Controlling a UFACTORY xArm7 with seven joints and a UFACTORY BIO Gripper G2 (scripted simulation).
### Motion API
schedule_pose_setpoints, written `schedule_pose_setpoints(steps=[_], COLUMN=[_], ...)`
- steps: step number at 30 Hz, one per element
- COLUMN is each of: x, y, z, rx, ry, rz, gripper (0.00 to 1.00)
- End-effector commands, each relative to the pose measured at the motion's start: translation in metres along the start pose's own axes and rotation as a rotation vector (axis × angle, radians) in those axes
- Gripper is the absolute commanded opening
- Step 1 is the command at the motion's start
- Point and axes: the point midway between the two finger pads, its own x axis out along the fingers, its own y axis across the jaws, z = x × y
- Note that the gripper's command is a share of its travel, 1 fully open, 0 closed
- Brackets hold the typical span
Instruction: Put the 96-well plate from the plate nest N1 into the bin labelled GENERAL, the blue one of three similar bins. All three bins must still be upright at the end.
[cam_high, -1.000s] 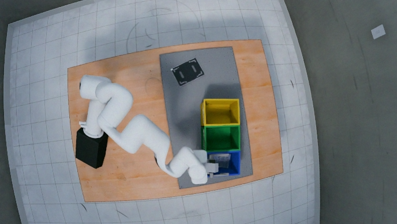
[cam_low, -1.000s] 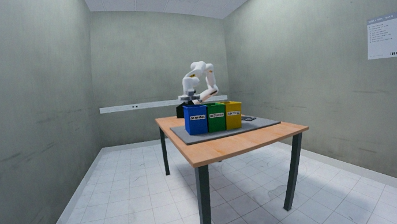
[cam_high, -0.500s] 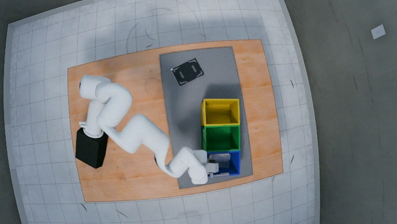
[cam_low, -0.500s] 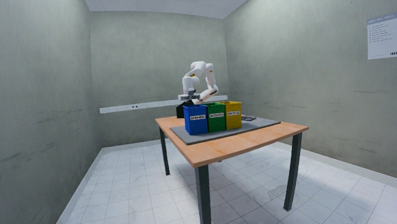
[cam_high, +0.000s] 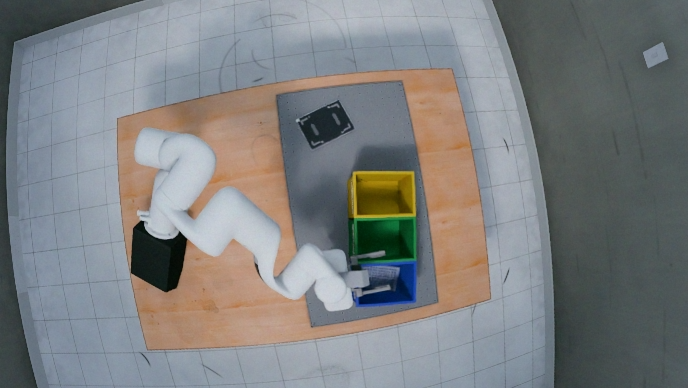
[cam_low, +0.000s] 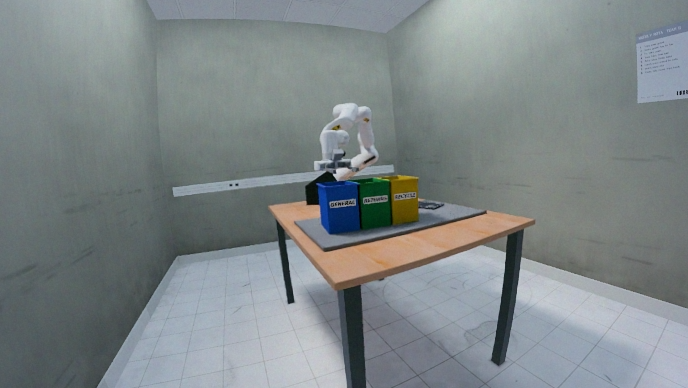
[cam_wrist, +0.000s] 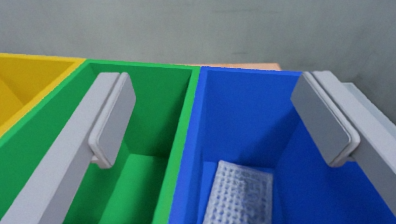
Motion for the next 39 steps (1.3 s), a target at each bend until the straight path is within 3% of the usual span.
schedule_pose_setpoints(steps=[1,39], x=[-0.012,-0.086], y=[0.024,0.172], z=[0.01,0.05], rx=[-0.005,-0.004], ry=[-0.008,-0.008], rz=[0.0,0.0], gripper=[0.18,0.18])
